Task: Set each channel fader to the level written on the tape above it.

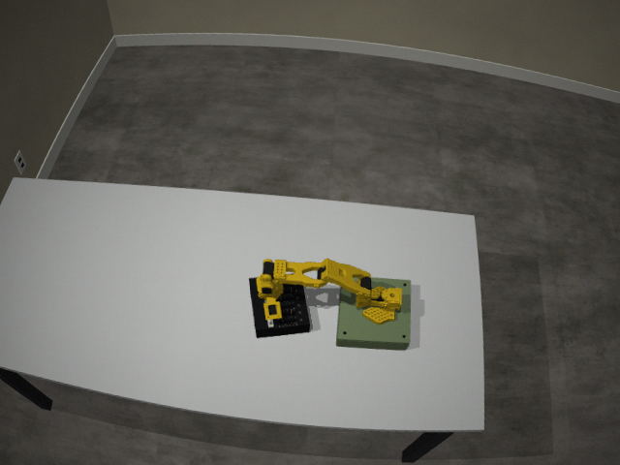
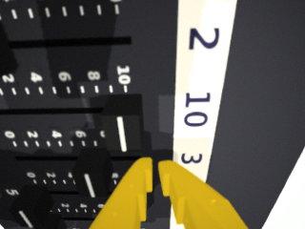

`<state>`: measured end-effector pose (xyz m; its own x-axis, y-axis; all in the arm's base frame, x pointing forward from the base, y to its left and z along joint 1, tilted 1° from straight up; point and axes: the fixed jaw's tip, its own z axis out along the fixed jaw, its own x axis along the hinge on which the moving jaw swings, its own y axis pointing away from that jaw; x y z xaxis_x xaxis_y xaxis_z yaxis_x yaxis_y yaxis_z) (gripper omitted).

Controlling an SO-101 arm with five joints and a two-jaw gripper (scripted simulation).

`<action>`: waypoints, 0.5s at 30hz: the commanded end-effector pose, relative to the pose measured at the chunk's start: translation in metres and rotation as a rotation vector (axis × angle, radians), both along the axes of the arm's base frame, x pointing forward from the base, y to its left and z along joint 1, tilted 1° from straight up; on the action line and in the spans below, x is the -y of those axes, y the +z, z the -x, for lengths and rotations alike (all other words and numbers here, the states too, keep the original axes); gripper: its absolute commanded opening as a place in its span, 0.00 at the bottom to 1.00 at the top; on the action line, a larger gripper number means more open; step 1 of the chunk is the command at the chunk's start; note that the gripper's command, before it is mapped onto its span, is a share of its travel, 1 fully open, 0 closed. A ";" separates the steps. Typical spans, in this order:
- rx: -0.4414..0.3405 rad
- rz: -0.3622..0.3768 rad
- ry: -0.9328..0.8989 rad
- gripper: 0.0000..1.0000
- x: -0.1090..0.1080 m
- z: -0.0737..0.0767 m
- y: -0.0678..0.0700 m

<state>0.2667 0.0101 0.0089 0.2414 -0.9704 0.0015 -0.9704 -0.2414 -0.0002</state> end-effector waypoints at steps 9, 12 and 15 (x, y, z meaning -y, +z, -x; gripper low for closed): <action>0.014 -0.002 -0.004 0.00 0.003 0.000 0.002; 0.014 -0.002 -0.004 0.00 0.003 0.001 0.002; 0.014 -0.002 -0.004 0.00 0.003 0.002 0.003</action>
<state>0.2634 0.0095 0.0079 0.2409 -0.9706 -0.0003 -0.9705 -0.2409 0.0088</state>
